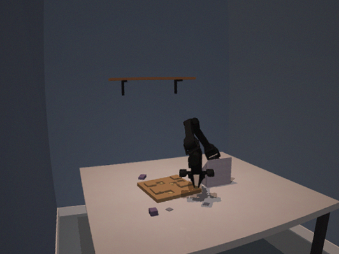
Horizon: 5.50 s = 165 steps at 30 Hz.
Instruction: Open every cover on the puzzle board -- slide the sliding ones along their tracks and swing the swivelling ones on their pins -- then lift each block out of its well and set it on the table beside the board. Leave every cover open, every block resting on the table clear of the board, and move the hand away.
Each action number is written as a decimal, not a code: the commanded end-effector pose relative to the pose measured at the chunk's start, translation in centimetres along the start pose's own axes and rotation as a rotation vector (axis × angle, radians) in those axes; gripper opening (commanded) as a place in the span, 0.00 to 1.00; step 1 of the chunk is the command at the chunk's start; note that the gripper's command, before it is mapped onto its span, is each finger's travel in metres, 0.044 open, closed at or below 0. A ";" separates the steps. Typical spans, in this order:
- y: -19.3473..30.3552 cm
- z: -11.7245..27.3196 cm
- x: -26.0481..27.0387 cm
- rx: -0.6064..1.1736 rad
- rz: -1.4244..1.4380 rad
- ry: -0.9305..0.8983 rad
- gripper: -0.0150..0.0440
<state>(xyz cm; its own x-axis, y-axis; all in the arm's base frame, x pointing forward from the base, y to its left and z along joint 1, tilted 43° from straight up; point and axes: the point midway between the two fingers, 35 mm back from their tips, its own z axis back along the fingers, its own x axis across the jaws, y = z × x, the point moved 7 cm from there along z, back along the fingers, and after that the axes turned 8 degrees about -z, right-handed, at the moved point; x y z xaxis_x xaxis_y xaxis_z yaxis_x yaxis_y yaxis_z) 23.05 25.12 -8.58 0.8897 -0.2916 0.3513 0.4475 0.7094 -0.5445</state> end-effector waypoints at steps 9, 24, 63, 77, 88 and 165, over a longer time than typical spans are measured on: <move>-0.1 -2.5 -0.1 -0.011 0.011 -0.004 0.39; -0.3 -4.9 -0.1 -0.013 0.010 -0.005 0.39; -0.4 -6.5 -0.1 -0.009 0.001 -0.002 1.00; -0.3 -1.9 -0.1 -0.010 0.010 -0.004 1.00; -0.5 0.5 -0.3 -0.013 0.011 -0.004 1.00; -18.9 0.8 17.5 -0.019 3.267 0.048 0.25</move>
<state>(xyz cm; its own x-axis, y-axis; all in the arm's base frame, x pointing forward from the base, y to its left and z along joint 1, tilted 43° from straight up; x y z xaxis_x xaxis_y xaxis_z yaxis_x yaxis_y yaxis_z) 30.46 8.03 7.97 -0.8625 0.3269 -0.3863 -0.4984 -0.6808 0.5368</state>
